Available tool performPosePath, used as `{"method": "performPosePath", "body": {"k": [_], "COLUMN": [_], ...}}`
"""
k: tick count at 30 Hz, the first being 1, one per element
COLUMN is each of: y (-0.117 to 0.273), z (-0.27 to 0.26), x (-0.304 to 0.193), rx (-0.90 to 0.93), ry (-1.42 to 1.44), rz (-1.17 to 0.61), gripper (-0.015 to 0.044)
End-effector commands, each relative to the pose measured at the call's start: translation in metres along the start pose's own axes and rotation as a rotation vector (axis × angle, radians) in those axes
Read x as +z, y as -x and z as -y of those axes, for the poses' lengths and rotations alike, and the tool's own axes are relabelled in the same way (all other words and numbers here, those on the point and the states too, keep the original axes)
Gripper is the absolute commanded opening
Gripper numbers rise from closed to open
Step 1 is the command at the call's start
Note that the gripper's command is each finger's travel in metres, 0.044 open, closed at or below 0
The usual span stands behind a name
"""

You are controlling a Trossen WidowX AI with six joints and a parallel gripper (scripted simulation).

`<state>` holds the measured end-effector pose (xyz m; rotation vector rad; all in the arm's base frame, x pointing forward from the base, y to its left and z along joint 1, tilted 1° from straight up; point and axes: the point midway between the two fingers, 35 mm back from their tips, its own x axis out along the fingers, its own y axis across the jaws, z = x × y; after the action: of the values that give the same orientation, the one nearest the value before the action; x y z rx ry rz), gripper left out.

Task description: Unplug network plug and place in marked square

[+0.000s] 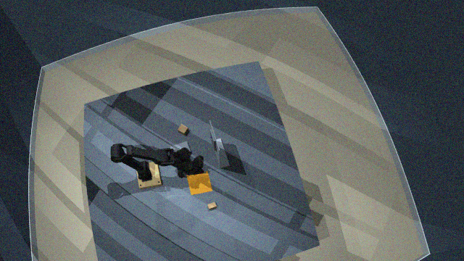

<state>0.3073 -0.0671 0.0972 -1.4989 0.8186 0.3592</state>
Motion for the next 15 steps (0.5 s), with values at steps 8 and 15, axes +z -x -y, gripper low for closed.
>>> {"method": "performPosePath", "body": {"k": [8, 15], "y": [-0.002, -0.001], "z": [-0.020, -0.027], "x": [-0.021, -0.028], "rx": [0.155, 0.206], "ry": [-0.080, -0.113], "rz": [0.027, 0.038], "gripper": [0.0000, 0.0000]}}
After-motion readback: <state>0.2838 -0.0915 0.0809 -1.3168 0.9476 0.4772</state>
